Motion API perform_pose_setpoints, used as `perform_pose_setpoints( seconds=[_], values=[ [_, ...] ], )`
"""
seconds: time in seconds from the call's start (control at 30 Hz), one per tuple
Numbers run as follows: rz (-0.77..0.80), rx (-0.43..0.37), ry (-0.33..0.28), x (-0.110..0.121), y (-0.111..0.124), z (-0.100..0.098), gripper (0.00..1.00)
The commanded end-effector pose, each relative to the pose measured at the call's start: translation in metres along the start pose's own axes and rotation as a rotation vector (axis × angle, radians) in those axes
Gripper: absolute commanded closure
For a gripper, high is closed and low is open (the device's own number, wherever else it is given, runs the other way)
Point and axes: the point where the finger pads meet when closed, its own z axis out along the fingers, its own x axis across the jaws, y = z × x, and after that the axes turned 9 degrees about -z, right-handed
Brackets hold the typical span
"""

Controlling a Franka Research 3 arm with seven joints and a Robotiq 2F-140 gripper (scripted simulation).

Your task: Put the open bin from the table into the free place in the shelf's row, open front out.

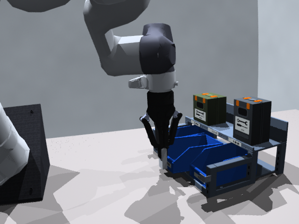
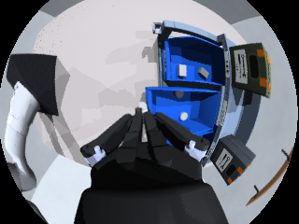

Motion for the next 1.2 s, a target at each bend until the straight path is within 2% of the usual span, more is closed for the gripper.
perform_pose_setpoints(
  seconds=[0.0,1.17],
  values=[
    [-0.011,-0.003,0.001,0.003,0.001,0.0,1.0],
    [-0.011,-0.003,0.001,0.024,0.004,0.0,1.0]
  ],
)
